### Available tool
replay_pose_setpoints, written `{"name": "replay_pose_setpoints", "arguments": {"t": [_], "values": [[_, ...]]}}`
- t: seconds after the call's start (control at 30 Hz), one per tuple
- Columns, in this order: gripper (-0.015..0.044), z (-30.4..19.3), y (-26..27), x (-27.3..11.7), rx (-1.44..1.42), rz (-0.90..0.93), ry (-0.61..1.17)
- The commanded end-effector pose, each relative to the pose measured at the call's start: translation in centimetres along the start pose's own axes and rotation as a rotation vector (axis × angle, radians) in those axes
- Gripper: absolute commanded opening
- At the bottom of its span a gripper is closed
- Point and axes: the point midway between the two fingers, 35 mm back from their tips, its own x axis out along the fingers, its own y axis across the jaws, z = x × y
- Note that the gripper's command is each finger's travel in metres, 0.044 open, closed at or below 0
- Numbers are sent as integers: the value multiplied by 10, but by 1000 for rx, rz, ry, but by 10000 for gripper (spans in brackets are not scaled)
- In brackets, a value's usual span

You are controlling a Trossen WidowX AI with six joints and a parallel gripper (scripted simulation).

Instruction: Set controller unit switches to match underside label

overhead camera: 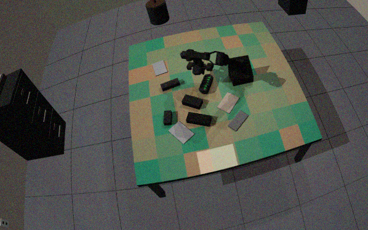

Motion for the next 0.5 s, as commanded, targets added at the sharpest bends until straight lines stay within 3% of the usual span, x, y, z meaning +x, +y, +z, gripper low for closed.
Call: {"name": "replay_pose_setpoints", "arguments": {"t": [0.0,0.47], "values": [[0,0,16,-4,7,-65,-4],[0,-2,50,-4,8,-196,-9]]}}
